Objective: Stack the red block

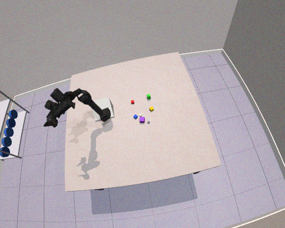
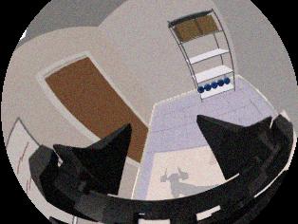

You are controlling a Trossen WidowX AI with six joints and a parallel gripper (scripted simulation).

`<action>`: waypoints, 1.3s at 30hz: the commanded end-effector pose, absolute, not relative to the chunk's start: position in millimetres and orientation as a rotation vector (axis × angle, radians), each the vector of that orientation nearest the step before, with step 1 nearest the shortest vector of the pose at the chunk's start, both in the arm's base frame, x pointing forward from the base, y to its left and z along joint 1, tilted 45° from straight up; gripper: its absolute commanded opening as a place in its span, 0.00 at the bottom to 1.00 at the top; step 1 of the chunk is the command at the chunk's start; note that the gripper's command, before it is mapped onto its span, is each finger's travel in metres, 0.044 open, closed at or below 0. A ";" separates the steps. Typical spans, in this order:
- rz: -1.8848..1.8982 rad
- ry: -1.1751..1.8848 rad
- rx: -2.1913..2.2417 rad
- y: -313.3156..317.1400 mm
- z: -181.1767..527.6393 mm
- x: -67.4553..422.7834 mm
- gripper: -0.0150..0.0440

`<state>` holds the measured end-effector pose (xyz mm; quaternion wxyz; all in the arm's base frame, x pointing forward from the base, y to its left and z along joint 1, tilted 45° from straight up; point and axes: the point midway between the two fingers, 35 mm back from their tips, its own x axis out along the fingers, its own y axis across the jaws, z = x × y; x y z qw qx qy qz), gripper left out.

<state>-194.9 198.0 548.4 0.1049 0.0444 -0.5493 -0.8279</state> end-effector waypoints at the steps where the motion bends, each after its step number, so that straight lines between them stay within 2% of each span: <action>1: -2.439 -1.611 0.129 196.5 549.0 -195.1 0.98; 4: -2.425 -1.505 0.098 175.5 557.7 -196.4 1.00; 10: -2.359 -1.242 0.133 76.4 582.7 -188.4 1.00; 17: -2.195 -0.915 0.124 -31.6 595.6 -146.0 1.00; 24: -1.993 -0.701 0.198 -126.9 584.3 -77.2 1.00; 29: -1.862 -0.502 0.232 -182.6 561.9 -10.2 1.00; 39: -1.558 -0.142 0.276 -231.9 492.9 137.7 1.00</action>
